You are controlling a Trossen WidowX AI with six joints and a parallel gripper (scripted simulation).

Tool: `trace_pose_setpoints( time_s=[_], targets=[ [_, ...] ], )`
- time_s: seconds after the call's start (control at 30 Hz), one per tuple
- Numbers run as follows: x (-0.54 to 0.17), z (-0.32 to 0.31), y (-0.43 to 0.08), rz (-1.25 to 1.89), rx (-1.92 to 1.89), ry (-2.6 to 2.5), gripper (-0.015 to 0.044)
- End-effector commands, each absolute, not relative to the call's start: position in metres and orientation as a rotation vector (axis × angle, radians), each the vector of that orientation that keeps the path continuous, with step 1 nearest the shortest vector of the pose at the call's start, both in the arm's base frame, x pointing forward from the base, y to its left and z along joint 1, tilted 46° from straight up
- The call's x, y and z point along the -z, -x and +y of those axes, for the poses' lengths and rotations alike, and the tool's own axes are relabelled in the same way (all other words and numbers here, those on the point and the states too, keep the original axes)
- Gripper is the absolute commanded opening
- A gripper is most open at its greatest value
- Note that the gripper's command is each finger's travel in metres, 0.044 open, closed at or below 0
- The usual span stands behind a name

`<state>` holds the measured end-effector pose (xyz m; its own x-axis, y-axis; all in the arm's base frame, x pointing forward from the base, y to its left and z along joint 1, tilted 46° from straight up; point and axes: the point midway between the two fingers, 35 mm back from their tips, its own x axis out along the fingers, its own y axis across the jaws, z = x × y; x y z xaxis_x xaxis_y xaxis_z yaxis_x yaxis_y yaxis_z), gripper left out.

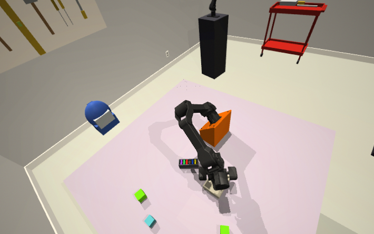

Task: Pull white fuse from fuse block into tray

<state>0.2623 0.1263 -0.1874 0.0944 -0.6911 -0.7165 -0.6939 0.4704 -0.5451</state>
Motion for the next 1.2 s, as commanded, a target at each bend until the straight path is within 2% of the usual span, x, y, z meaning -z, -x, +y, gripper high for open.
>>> trace_pose_setpoints(
  time_s=[0.0, 0.17, 0.3, 1.17],
  targets=[
    [0.187, 0.127, -0.263, 1.604, -0.003, 1.227, 0.0210],
    [0.185, 0.129, -0.262, 1.605, -0.003, 1.227, 0.0330],
    [0.160, 0.152, -0.258, 1.607, -0.006, 1.234, 0.0330],
    [0.160, 0.151, -0.258, 1.605, -0.007, 1.240, 0.0330]
  ],
)
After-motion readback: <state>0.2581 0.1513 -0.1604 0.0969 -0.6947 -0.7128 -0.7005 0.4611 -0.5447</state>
